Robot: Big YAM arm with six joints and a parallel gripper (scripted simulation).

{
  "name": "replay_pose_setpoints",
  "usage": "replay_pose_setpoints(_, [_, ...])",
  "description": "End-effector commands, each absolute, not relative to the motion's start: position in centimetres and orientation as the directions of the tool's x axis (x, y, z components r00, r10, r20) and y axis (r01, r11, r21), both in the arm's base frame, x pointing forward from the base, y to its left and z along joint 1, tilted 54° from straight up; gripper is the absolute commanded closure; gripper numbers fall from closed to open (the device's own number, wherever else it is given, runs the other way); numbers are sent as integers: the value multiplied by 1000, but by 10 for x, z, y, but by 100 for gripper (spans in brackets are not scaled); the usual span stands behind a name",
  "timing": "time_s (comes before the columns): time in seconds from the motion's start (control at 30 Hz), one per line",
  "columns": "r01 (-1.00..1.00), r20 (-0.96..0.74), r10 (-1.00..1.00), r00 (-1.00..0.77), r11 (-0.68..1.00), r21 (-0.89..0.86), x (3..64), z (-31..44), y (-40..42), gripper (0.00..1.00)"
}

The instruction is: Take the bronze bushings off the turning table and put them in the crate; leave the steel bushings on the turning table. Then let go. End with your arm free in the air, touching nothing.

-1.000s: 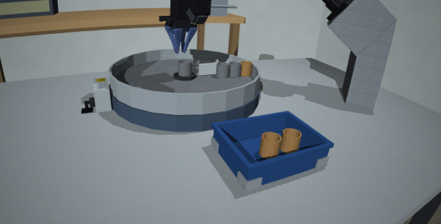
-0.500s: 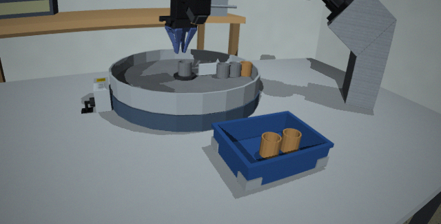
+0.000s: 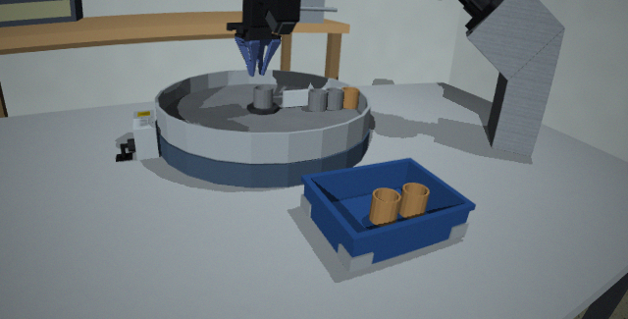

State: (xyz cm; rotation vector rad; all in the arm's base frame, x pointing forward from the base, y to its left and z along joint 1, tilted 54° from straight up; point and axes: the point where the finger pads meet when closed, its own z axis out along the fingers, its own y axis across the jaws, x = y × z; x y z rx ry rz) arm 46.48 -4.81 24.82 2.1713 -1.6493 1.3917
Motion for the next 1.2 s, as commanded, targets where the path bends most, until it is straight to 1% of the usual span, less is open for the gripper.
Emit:
replay_pose_setpoints(0.0, [-791, 680, -733, -11, -409, -454, 467, 259, -46, 80])
replay_pose_setpoints(0.93, [-791, 680, -733, -11, -409, -454, 467, 259, -46, 80])
replay_pose_setpoints(0.97, [-791, 680, -733, -11, -409, -454, 467, 259, -46, 86])
replay_pose_setpoints(1.17, [-792, 678, -735, -14, -406, -456, 465, 257, -46, 86])
